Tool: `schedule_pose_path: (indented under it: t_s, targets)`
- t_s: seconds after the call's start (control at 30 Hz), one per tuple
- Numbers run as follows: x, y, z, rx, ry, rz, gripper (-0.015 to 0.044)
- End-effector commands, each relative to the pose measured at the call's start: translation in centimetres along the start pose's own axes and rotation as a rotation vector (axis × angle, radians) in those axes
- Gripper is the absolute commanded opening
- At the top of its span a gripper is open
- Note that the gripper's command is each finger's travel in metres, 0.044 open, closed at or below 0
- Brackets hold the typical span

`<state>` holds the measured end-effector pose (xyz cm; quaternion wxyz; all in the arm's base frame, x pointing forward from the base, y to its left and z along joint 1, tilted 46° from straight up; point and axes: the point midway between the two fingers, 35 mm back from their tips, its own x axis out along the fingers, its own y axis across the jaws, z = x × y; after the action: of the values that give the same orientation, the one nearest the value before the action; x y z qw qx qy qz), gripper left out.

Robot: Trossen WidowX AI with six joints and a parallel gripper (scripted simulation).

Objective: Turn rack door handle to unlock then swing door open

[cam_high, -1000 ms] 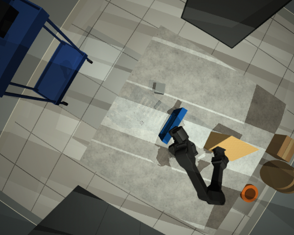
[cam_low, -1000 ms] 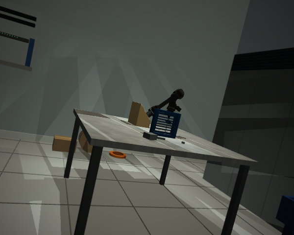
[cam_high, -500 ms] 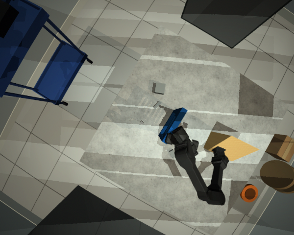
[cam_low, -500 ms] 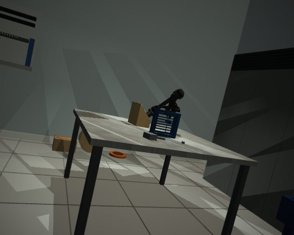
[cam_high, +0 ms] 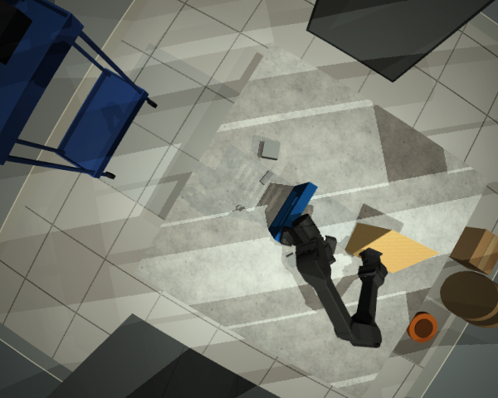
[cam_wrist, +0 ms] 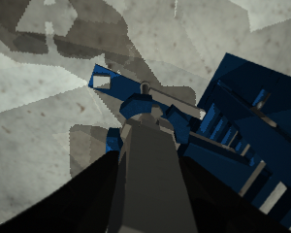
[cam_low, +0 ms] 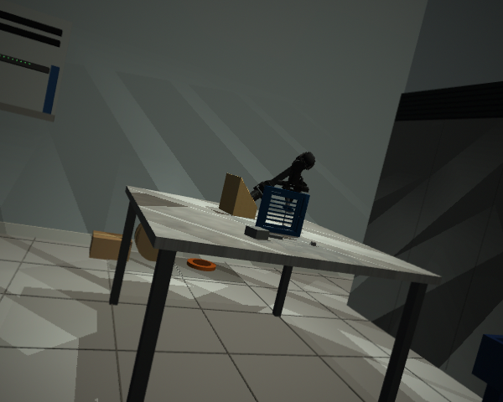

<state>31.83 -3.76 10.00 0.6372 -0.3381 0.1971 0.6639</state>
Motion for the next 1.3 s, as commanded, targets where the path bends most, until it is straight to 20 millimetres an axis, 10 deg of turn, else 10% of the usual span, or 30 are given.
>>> schedule_pose_path:
  t_s: [0.0,0.17,1.27]
  targets:
    - [0.03,-0.14,-0.11,-0.024,0.004,-0.005,0.0172]
    - [0.03,-0.14,-0.11,-0.024,0.004,-0.005,0.0286]
    - [0.03,-0.14,-0.13,1.535,0.0,-0.008,0.0286]
